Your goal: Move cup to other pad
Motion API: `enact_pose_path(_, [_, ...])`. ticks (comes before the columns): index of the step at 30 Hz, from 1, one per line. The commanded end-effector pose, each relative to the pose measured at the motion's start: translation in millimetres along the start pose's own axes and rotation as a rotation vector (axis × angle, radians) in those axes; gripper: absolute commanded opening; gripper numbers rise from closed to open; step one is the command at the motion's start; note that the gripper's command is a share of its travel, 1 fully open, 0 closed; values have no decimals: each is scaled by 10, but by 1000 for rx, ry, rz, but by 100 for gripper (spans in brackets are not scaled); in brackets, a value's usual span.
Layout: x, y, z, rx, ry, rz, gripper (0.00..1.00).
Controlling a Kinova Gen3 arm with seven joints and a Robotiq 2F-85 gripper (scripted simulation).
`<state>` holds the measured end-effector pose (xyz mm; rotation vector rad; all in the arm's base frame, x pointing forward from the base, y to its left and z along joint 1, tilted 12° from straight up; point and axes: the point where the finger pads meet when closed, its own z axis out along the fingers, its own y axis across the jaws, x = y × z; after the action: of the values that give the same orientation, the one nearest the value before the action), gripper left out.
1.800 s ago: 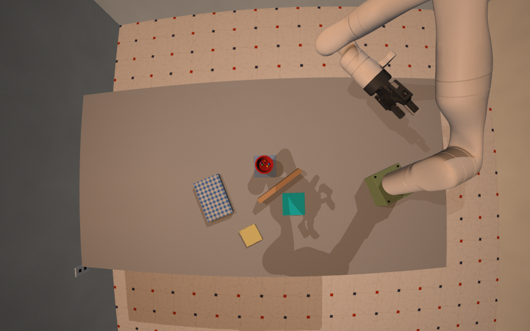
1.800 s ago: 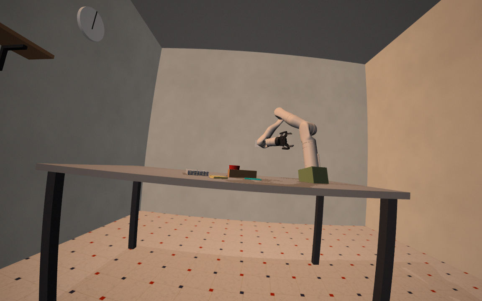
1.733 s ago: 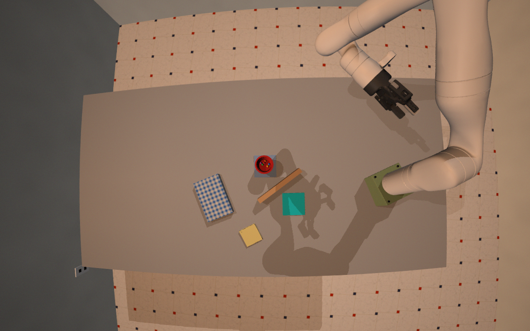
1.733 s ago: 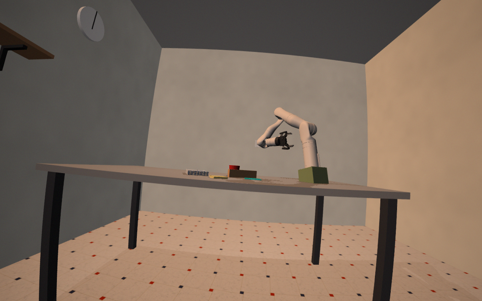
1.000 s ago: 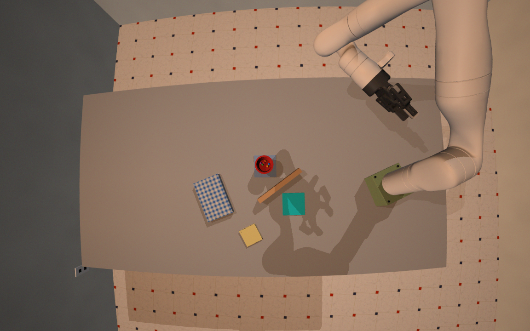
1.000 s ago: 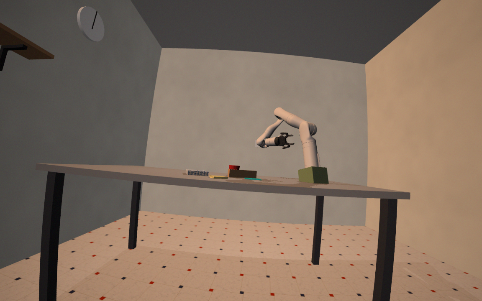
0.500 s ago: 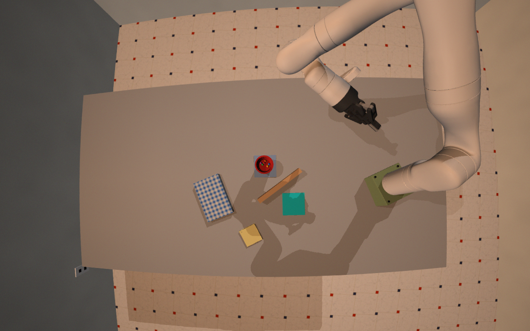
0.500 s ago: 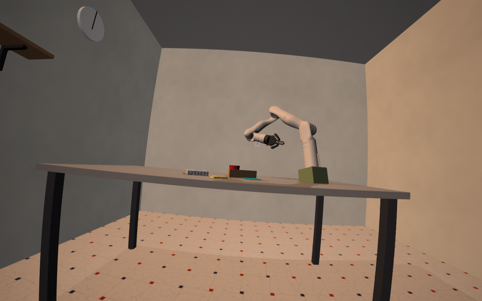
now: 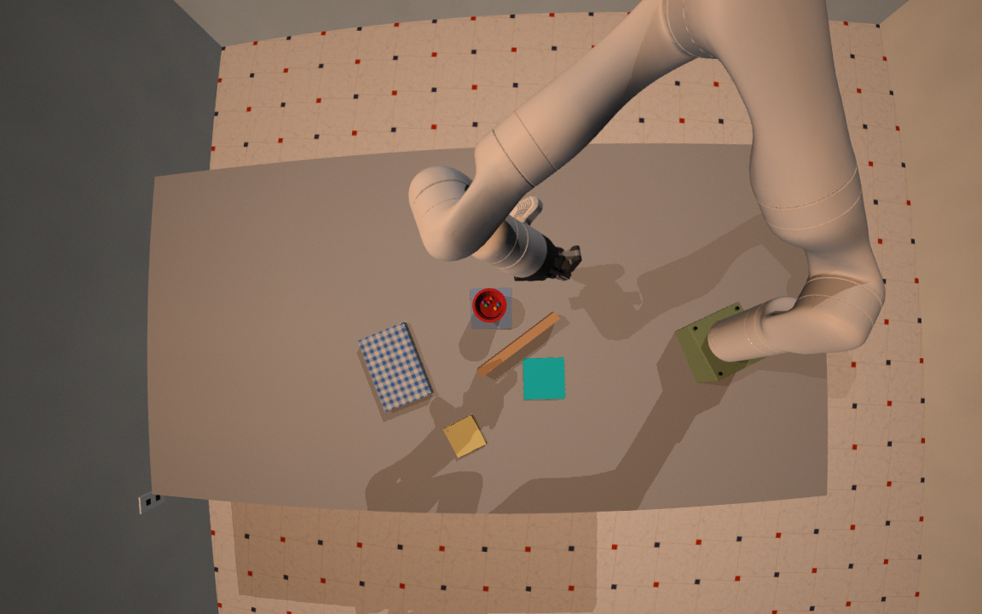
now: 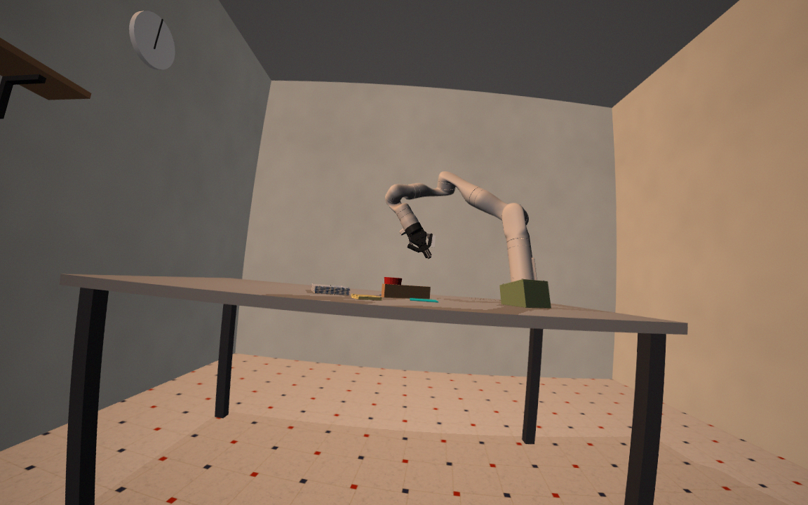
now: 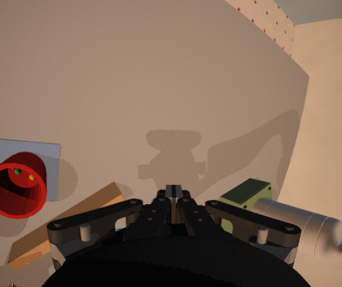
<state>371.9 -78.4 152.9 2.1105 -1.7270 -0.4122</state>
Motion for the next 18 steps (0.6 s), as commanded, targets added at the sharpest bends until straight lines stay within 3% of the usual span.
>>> enact_pose_path(1, [-107, -426, -17, 120, 90, -134, 0])
enact_pose_path(6, [-163, -949, -91, 284, 198, -283, 0])
enact_pose_path(10, [-191, -1244, -129, 377, 259, -366, 0])
enact_pose_path(18, [-243, -1491, -148, 456, 301, -437, 0])
